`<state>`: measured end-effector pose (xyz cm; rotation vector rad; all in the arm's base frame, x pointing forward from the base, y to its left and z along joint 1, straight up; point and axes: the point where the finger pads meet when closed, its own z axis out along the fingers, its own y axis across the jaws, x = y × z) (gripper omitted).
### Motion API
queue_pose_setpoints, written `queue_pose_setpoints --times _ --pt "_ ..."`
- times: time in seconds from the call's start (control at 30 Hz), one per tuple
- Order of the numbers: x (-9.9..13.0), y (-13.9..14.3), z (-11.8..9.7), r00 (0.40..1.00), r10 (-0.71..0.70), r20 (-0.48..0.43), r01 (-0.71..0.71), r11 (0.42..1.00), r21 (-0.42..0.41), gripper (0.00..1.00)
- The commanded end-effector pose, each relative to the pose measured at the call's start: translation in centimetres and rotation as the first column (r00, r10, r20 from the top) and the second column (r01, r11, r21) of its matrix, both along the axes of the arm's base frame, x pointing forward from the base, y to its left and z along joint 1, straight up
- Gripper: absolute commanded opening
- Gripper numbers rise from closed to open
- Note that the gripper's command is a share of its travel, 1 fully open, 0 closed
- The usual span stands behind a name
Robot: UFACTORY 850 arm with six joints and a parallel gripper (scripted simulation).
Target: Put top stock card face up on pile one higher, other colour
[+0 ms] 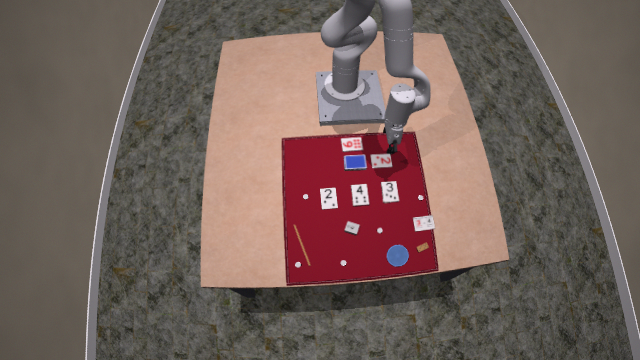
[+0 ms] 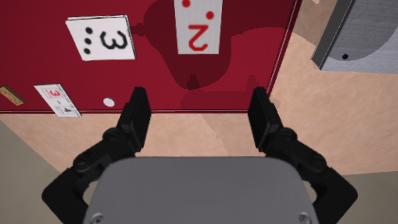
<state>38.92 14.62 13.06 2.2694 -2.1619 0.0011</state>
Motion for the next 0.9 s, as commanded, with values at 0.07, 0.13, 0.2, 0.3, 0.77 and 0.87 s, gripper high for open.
queue_pose_setpoints --times 0.07,0.13,0.2,0.3,0.77,0.87 --pt "0.1 0.0 0.1 1.0 0.0 0.003 0.0 1.0 0.007 1.0" --pt "0.1 0.0 0.1 1.0 0.0 0.003 0.0 1.0 0.007 1.0" --pt "0.1 0.0 0.1 1.0 0.0 0.003 0.0 1.0 0.007 1.0" --pt "0.1 0.0 0.1 1.0 0.0 0.003 0.0 1.0 0.007 1.0" --pt "0.1 -1.1 -8.1 1.0 0.011 0.003 -0.011 1.0 0.007 0.86" --pt "0.1 -1.1 -8.1 1.0 0.011 0.003 -0.011 1.0 0.007 0.86"
